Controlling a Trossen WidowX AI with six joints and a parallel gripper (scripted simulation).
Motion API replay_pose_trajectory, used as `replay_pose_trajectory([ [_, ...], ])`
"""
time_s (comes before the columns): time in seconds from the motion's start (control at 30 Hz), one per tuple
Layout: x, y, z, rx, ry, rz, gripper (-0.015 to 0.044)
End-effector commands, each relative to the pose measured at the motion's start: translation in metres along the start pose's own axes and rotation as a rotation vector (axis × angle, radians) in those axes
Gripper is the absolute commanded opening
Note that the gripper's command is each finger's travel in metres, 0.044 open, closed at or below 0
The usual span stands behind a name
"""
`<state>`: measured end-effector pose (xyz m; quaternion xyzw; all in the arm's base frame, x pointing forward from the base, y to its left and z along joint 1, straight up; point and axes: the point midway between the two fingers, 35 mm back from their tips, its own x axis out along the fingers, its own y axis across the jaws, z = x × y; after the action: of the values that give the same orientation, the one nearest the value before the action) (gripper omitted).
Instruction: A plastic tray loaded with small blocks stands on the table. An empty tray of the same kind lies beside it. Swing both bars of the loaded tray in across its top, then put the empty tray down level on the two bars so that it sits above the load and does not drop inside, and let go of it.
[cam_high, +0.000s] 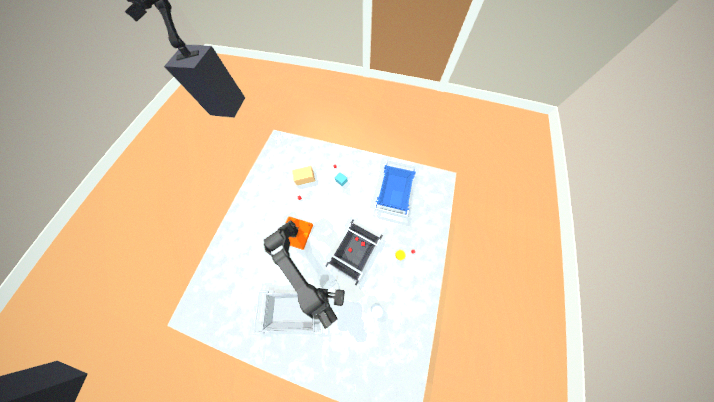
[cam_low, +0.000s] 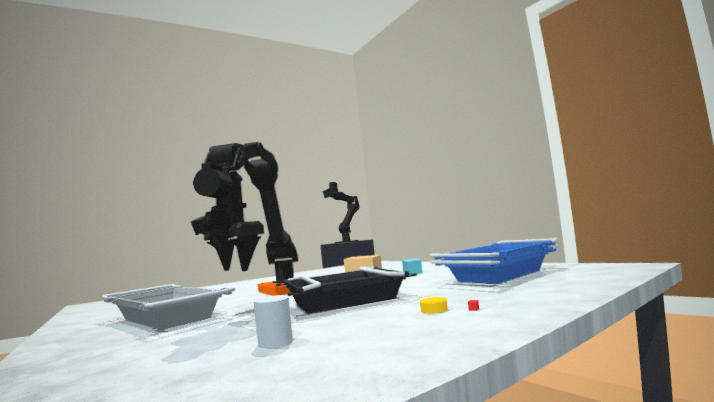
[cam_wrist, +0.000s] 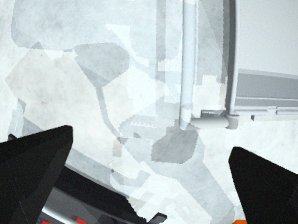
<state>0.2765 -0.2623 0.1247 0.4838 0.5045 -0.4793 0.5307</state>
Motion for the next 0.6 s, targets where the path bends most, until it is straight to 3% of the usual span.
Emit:
replay_pose_trajectory([
  [0.0,0.002,-0.067,0.022,0.522,-0.006,-0.01,0.044],
  [0.33,0.006,-0.178,0.028,1.4,-0.022,-0.012,0.044],
  [0.57,0.006,-0.182,0.028,1.433,-0.023,-0.012,0.044],
])
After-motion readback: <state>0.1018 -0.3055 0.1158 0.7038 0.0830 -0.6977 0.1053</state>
